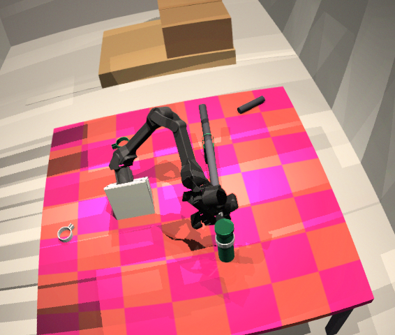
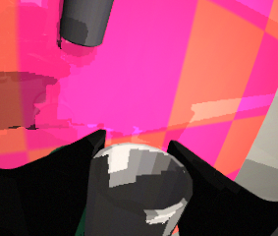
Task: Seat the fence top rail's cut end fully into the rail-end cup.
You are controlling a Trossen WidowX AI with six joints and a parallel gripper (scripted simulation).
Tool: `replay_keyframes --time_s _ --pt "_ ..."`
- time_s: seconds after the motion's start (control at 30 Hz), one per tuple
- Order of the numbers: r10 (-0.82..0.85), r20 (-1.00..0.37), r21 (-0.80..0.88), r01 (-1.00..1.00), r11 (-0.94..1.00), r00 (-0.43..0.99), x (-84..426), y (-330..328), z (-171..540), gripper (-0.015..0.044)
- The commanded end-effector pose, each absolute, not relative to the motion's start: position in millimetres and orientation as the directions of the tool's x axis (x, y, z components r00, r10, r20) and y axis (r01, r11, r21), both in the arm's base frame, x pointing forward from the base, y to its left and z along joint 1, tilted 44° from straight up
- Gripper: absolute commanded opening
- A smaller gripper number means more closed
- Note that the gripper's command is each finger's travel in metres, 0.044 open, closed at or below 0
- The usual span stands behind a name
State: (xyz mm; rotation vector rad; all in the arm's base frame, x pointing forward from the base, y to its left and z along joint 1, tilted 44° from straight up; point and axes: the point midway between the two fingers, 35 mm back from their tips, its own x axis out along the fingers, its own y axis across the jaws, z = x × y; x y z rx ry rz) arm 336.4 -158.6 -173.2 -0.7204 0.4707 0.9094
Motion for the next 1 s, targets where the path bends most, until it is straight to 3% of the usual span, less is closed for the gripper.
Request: replay_keyframes --time_s 0.0,0.5,0.97 --pt "0.534 -0.647 -0.350 -0.834 0.426 0.544 337.6 -159.9 -173.1 0.0000" --pt "0.537 -0.645 -0.351 -0.835 0.424 0.544 337.8 -159.1 -172.9 0.0000" --pt "0.537 -0.645 -0.351 -0.835 0.424 0.544 338.5 -159.2 -163.3 0.0368"
